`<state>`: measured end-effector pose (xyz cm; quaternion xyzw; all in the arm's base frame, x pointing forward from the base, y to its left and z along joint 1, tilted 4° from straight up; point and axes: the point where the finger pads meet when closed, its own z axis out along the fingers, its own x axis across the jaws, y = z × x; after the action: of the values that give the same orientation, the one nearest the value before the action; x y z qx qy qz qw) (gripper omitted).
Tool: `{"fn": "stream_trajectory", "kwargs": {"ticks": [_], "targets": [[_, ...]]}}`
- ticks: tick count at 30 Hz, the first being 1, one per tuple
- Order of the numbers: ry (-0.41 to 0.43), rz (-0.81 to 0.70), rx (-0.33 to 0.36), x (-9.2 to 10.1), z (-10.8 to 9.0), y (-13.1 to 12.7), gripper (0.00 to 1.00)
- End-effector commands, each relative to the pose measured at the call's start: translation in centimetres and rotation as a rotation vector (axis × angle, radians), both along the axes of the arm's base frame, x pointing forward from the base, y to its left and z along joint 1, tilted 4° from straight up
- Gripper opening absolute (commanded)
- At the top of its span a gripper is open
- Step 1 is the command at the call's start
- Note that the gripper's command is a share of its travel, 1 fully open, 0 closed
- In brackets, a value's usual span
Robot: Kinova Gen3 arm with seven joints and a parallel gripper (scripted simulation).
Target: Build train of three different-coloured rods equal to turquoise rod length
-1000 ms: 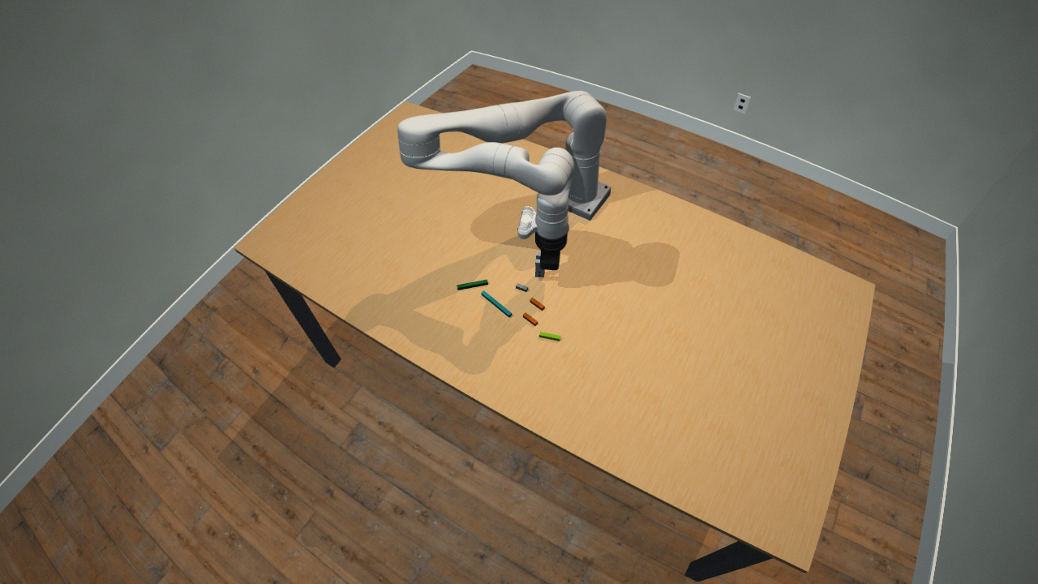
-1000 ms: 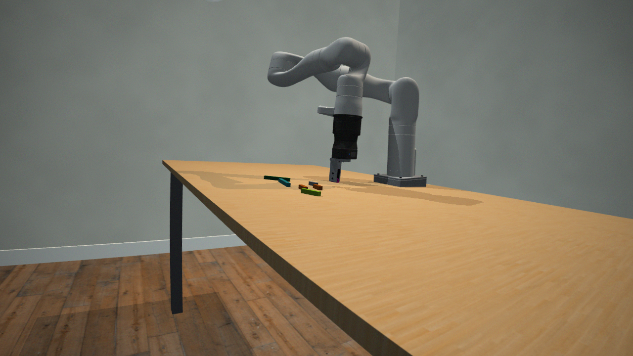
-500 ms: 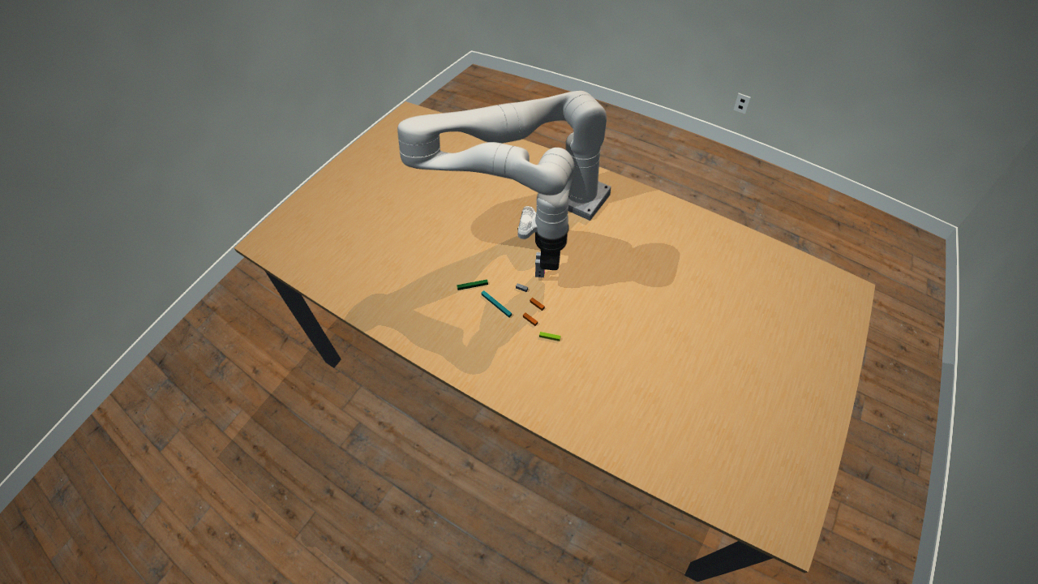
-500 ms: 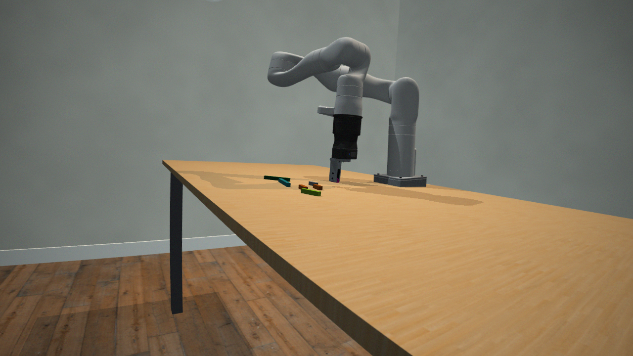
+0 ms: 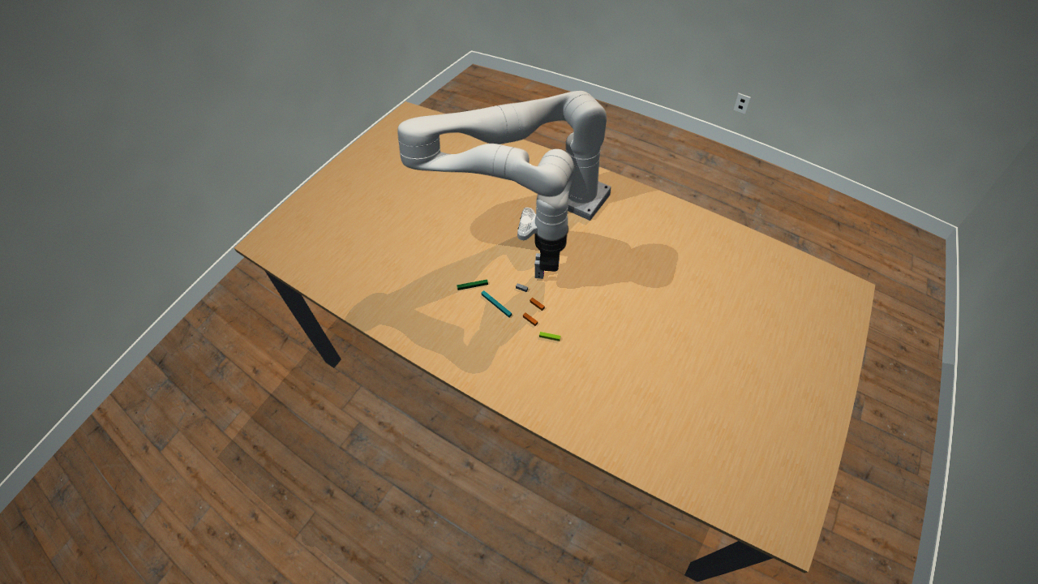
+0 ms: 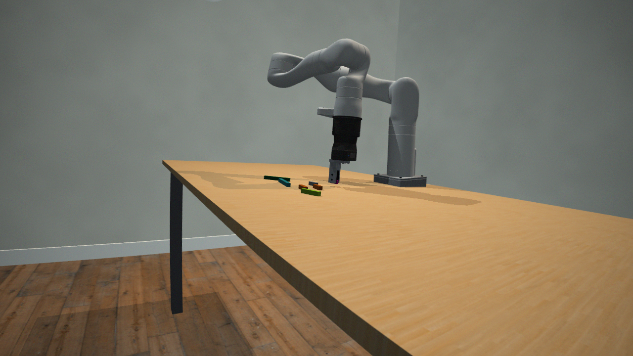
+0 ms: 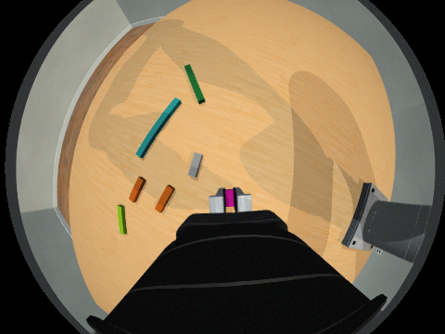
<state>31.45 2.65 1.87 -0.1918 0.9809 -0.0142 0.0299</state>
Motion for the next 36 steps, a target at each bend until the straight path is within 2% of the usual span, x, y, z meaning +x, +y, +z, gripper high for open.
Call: {"fn": "stream_trajectory", "kwargs": {"ticks": [1, 36], "targets": [[-0.002, -0.001, 0.003, -0.04, -0.40, 0.15, 0.24], [-0.002, -0.001, 0.003, 0.00, -0.91, 0.15, 0.24]]}}
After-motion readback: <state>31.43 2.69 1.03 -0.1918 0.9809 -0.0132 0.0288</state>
